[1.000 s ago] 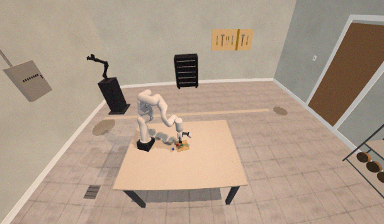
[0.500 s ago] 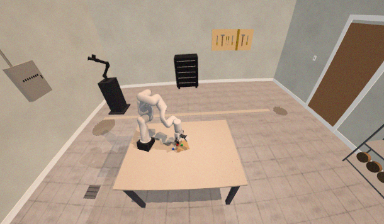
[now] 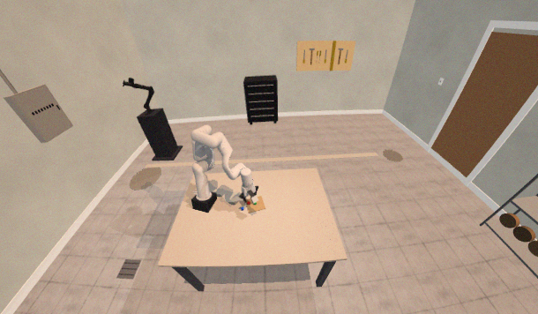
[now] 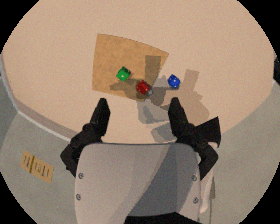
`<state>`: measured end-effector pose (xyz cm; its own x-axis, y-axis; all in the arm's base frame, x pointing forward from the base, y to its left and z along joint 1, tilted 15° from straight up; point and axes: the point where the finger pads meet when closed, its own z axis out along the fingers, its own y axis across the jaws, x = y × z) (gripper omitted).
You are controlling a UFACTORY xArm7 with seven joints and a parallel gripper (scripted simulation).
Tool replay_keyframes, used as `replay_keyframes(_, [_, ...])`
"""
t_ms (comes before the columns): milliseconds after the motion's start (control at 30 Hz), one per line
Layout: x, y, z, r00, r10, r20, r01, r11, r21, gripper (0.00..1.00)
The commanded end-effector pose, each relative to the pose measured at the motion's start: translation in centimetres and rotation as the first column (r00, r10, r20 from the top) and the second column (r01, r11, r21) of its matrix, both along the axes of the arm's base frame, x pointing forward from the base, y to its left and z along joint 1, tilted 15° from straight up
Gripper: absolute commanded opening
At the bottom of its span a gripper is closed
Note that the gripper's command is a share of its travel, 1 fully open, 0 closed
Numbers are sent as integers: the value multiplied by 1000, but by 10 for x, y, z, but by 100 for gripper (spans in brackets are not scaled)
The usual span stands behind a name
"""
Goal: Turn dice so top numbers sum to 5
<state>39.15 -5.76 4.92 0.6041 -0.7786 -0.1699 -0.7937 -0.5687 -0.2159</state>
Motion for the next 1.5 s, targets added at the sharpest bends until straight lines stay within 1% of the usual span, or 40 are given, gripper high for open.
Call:
replay_keyframes(0, [-4, -4, -1, 985, -166, -50, 166, 986, -3, 100])
replay_keyframes(67, [-6, -4, -2, 974, -216, -64, 216, 976, -2, 100])
replay_keyframes(133, [-9, -6, -3, 952, -292, -86, 293, 956, -2, 100])
replay_keyframes(167, [-9, -6, -3, 950, -301, -88, 302, 953, -2, 100])
replay_keyframes(233, [-12, -7, -4, 917, -382, -112, 384, 923, -5, 100])
replay_keyframes(333, [-12, -7, -4, 916, -384, -112, 386, 922, -5, 100])
replay_keyframes(367, [-15, -9, -6, 875, -465, -136, 468, 884, -9, 100])
replay_keyframes(400, [-17, -10, -6, 851, -504, -148, 508, 861, -13, 100])
replay_keyframes(467, [-19, -10, -7, 825, -542, -160, 547, 837, -16, 100])
replay_keyframes(533, [-21, -11, -8, 781, -599, -178, 605, 796, -23, 100])
replay_keyframes(567, [-22, -12, -8, 768, -614, -183, 620, 784, -25, 100])
replay_keyframes(633, [-24, -13, -9, 713, -671, -202, 680, 733, -34, 100])
replay_keyframes(667, [-25, -13, -9, 705, -679, -205, 688, 725, -36, 100])
replay_keyframes(700, [-27, -14, -10, 664, -715, -217, 725, 687, -43, 100])
replay_keyframes(733, [-28, -14, -11, 640, -735, -224, 746, 664, -48, 100])
replay_keyframes(767, [-28, -14, -11, 636, -738, -225, 750, 660, -49, 100])
replay_keyframes(800, [-30, -15, -11, 588, -773, -237, 786, 616, -58, 100])
replay_keyframes(833, [-31, -16, -12, 562, -790, -244, 804, 591, -63, 100])
replay_keyframes(900, [-31, -16, -12, 562, -790, -244, 804, 591, -63, 100])
replay_keyframes(933, [-34, -17, -13, 486, -834, -261, 851, 520, -78, 100])
replay_keyframes(1033, [-37, -18, -14, 407, -871, -276, 890, 446, -95, 100])
replay_keyframes(1100, [-40, -19, -15, 339, -896, -287, 918, 382, -110, 100])
replay_keyframes(1133, [-40, -19, -15, 328, -900, -289, 921, 372, -112, 100])
replay_keyframes(1167, [-42, -20, -16, 274, -915, -296, 939, 321, -124, 100])
replay_keyframes(1200, [-43, -20, -16, 249, -921, -300, 946, 298, -130, 100])
replay_keyframes(1267, [-46, -21, -17, 178, -934, -308, 962, 231, -146, 100])
replay_keyframes(1300, [-46, -21, -17, 172, -935, -309, 963, 226, -147, 100])
replay_keyframes(1333, [-48, -22, -18, 111, -942, -315, 972, 169, -162, 100])
replay_keyframes(1367, [-48, -22, -18, 97, -944, -316, 974, 156, -165, 100])
replay_keyframes(1400, [-50, -23, -18, 46, -946, -321, 978, 108, -177, 100])
replay_keyframes(1467, [-50, -23, -18, 46, -946, -321, 978, 108, -177, 100])
